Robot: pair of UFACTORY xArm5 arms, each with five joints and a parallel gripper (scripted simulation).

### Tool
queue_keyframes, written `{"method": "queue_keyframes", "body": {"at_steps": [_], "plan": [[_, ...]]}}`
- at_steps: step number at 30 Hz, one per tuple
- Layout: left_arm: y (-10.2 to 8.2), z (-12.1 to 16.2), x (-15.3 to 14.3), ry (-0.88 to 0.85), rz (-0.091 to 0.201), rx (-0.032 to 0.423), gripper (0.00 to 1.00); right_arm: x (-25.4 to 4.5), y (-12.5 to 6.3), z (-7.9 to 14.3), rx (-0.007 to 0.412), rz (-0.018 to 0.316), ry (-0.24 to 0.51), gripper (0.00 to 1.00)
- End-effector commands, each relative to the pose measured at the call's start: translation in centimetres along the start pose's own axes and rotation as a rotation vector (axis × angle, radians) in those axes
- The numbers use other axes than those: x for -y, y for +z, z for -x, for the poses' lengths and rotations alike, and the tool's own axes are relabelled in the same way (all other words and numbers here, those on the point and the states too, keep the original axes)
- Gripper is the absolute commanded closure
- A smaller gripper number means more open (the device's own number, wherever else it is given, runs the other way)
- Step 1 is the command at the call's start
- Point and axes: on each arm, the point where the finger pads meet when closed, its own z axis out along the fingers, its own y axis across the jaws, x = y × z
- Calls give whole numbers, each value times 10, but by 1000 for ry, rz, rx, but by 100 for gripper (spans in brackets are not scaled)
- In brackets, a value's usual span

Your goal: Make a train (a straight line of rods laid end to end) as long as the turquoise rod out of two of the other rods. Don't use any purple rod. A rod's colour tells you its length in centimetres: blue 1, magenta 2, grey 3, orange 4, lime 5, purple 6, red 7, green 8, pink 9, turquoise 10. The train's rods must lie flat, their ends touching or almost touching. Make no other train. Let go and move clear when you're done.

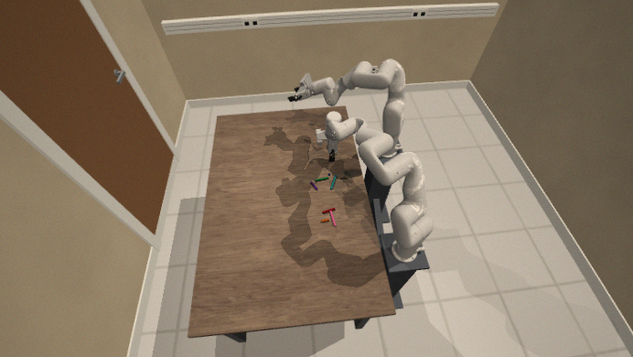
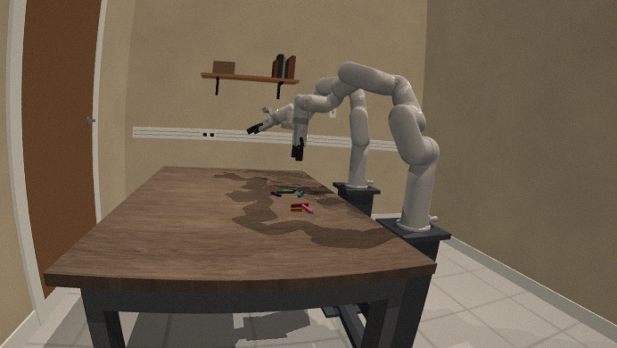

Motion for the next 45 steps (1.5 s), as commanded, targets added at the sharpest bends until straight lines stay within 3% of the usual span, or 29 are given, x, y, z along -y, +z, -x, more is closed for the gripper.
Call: {"method": "queue_keyframes", "body": {"at_steps": [1, 7, 14, 16, 19, 30, 31, 33, 39, 45], "plan": [[-5, 14, 1, -14, -26, 15, 0, -49, -1, 5, 81, 66, 38, 0], [-5, 15, 1, -15, -28, 17, 0, -125, -19, 23, 202, 167, 118, 0], [-5, 15, 1, -15, -28, 17, 0, -210, -59, 53, 350, 279, 236, 0], [-5, 15, 1, -15, -28, 17, 0, -210, -59, 53, 350, 279, 236, 0], [-5, 15, 1, -15, -28, 17, 0, -251, -88, 73, 430, 335, 309, 0], [-5, 15, 1, -15, -28, 17, 0, -332, -192, 133, 644, 461, 543, 0], [-5, 15, 1, -15, -28, 17, 0, -337, -203, 139, 664, 470, 567, 0], [-5, 15, 1, -15, -28, 17, 0, -337, -203, 139, 664, 470, 567, 0], [-5, 15, 1, -15, -28, 17, 0, -357, -272, 174, 777, 519, 723, 0], [-5, 15, 1, -15, -28, 17, 0, -360, -325, 198, 855, 544, 846, 0]]}}
